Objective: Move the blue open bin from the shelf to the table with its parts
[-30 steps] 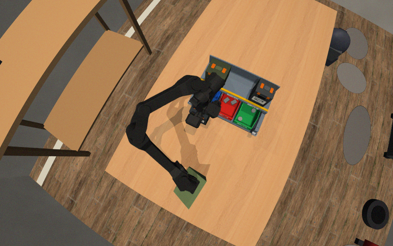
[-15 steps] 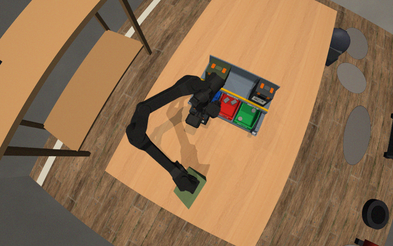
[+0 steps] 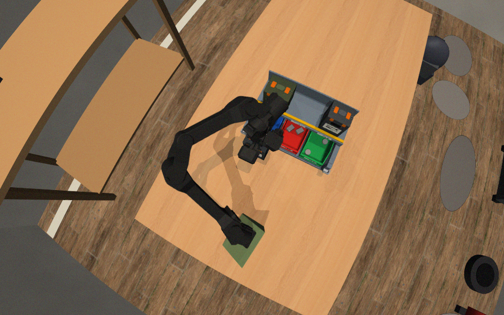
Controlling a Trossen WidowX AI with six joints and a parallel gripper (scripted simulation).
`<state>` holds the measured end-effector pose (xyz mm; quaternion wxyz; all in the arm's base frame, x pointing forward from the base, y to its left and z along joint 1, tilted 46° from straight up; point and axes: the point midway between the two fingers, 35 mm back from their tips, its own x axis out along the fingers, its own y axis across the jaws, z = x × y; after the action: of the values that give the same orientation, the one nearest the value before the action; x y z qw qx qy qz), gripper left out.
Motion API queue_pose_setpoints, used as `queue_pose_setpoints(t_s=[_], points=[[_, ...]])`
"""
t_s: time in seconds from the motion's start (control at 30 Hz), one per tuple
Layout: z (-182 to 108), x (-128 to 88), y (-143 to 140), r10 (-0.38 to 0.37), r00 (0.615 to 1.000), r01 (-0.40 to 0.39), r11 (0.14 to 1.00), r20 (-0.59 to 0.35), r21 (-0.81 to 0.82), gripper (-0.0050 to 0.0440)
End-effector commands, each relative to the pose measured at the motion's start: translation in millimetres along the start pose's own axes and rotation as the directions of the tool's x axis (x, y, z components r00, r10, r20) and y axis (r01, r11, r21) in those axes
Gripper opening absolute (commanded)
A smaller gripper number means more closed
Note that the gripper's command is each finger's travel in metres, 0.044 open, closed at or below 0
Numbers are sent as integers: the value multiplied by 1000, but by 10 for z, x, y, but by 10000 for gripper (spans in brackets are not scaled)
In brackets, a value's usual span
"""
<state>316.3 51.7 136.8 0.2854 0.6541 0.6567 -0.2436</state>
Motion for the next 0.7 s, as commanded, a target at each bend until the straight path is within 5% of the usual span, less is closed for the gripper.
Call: queue_pose_setpoints(t_s=[0.0, 0.67], points=[[-20, -96, 17, 31, 999, -31, 999, 7, -9, 0], [-15, -130, 18, 41, 999, -41, 999, 9, -8, 0]])
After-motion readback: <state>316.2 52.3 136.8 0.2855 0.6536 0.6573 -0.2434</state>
